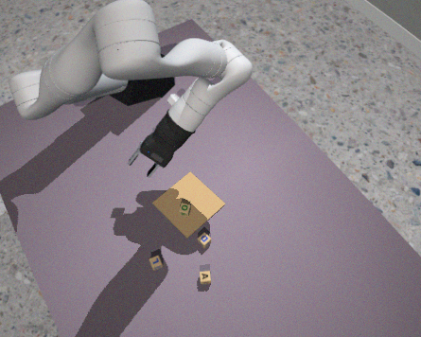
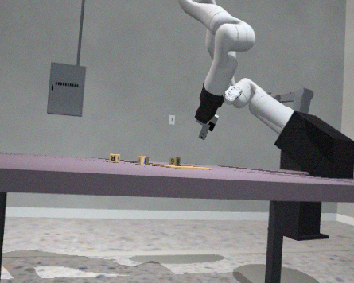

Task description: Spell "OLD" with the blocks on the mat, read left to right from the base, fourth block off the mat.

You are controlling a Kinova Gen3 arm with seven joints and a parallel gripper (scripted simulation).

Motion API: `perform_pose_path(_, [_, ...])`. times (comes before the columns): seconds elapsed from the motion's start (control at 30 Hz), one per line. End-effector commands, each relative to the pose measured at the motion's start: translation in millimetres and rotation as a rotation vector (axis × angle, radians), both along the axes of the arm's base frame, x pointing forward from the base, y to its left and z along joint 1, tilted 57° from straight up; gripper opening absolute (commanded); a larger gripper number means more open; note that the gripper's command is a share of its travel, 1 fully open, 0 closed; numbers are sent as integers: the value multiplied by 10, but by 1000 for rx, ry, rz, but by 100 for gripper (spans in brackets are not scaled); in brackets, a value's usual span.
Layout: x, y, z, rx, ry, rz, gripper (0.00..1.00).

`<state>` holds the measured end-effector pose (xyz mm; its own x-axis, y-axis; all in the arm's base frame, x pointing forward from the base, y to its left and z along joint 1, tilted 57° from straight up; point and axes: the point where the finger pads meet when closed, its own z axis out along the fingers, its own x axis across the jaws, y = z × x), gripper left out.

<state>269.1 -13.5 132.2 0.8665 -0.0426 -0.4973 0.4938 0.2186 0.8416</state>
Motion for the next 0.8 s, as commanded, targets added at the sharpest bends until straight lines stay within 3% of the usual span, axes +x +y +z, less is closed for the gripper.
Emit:
perform_pose_path(0.0, [178, 86, 109, 136, -12, 26, 100])
perform_pose_path(0.1, [407, 111, 116, 252, 18, 76, 100])
perform_pose_path(0.17, [407, 111, 116, 252, 18, 76, 100])
perform_pose_path(0.37, [918, 159, 132, 510, 84, 185, 100])
perform_pose_path(0.5, [1171, 166, 121, 643, 121, 231, 100])
perform_pose_path(0.63, [1327, 181, 114, 724, 143, 261, 100])
perform_pose_path(0.77, [1375, 186, 117, 748, 149, 273, 100])
